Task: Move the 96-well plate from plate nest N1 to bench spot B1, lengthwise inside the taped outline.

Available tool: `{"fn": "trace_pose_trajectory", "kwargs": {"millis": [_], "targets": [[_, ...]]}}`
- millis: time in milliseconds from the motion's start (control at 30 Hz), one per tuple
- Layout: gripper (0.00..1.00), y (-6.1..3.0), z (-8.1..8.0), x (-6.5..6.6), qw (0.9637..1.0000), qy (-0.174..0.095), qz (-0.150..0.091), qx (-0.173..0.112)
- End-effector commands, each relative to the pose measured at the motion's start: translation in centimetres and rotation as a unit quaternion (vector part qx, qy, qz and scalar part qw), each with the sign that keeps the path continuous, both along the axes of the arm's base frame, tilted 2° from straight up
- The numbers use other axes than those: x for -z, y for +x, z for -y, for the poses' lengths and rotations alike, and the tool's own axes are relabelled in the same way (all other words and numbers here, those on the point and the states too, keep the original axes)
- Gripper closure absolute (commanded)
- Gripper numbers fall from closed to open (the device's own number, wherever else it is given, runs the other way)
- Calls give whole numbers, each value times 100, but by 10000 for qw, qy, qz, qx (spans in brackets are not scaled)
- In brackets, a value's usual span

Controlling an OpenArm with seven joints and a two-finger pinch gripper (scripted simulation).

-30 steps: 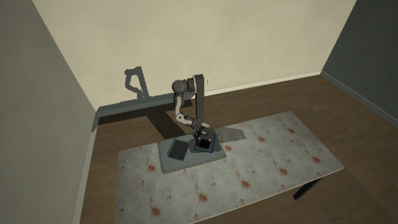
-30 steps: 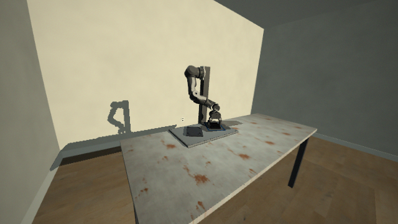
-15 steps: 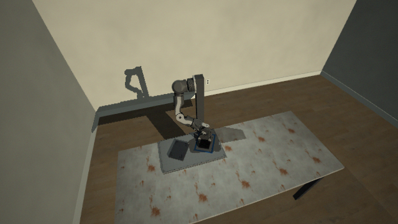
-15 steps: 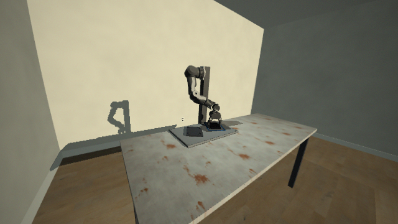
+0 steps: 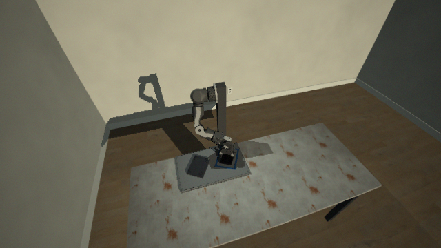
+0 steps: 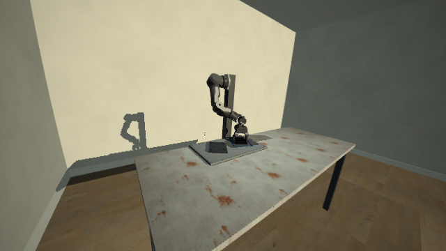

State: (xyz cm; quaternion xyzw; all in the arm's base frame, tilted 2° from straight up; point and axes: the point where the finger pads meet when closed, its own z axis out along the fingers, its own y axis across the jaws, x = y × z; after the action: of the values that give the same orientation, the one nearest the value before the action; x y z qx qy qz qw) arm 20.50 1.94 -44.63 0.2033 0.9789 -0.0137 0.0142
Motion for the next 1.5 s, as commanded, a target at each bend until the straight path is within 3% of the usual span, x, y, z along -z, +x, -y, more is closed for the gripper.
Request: {"fn": "trace_pose_trajectory", "kwargs": {"millis": [0, 233, 533, 700, 1100, 1267, 1467], "targets": [[47, 3, -6, -5, 10000, 10, 4, -1], [23, 3, -6, -5, 10000, 10, 4, -1], [23, 3, -6, -5, 10000, 10, 4, -1], [23, -3, -19, -407, 10000, 15, 4, -4], [23, -3, -19, -407, 10000, 15, 4, -4], [23, -10, -30, -808, 10000, 16, 5, -4], [23, -10, -30, -808, 10000, 16, 5, -4]]}}
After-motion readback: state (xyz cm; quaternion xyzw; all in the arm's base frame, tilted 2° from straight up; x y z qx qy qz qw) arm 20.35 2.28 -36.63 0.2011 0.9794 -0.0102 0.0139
